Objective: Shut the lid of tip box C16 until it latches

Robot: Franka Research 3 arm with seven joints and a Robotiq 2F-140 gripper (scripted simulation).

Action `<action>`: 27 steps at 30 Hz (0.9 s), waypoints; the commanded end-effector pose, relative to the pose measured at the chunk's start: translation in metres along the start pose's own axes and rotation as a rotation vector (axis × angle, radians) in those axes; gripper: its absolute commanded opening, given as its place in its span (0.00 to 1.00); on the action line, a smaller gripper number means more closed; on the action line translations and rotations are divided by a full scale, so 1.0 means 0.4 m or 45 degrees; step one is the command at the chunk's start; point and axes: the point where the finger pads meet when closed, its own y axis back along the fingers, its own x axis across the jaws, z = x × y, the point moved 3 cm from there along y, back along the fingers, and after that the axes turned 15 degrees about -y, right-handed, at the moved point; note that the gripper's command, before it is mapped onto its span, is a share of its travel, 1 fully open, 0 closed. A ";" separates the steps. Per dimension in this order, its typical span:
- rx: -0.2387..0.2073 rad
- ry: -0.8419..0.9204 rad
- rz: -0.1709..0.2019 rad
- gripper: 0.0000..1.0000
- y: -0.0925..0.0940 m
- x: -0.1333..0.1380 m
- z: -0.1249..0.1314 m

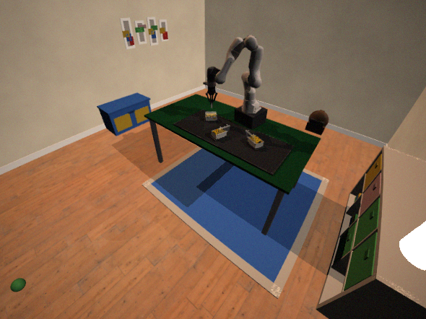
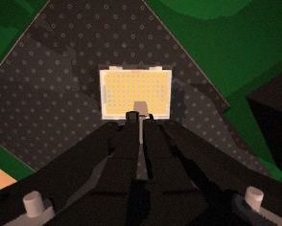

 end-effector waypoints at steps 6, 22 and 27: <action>-0.006 -0.016 -0.021 0.00 -0.034 -0.004 0.032; -0.006 -0.016 -0.021 0.00 -0.075 0.003 0.063; -0.006 -0.016 -0.021 0.00 -0.075 0.003 0.063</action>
